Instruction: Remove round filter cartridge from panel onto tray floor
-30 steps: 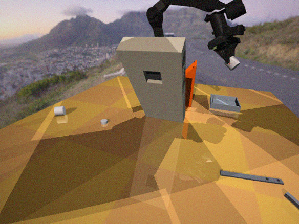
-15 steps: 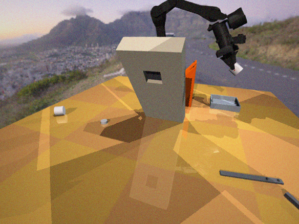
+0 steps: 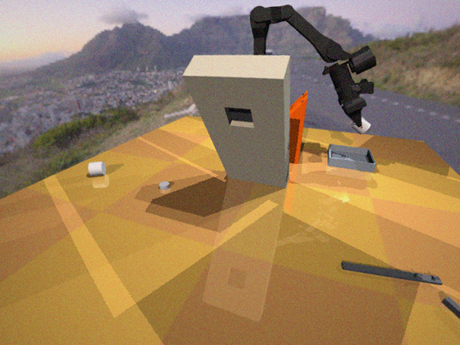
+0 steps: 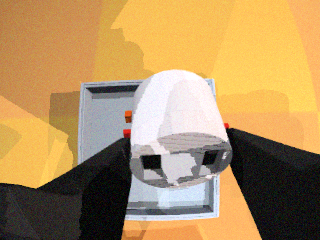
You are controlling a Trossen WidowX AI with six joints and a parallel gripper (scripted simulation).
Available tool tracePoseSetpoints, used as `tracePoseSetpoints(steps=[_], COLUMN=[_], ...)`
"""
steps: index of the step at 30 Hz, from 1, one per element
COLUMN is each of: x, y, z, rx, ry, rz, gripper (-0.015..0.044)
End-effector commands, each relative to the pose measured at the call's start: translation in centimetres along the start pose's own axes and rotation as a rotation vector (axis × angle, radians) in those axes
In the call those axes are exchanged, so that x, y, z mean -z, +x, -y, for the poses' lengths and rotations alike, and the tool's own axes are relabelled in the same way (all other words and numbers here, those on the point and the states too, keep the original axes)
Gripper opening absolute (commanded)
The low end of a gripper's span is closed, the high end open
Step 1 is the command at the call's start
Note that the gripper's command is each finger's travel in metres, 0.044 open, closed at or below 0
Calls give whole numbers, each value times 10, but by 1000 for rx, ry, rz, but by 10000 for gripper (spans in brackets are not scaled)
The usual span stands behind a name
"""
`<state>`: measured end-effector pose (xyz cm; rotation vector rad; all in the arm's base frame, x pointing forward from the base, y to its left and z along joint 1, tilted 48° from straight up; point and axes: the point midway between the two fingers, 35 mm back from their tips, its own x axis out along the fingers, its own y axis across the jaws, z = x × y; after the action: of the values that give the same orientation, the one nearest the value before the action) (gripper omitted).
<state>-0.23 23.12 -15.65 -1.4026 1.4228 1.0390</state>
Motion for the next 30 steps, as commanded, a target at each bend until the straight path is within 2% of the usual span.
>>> tracePoseSetpoints(steps=[1,9,22,27,30], x=[15,19,52,56,55], y=[17,23,79,85,81], z=[-20,-24,-24,-24,-23], rx=[-49,-57,-57,-57,-52], ry=[-86,-99,-99,-99,-104], rz=[-4,-5,-5,-6,-15], gripper=[0,0,0,0,79])
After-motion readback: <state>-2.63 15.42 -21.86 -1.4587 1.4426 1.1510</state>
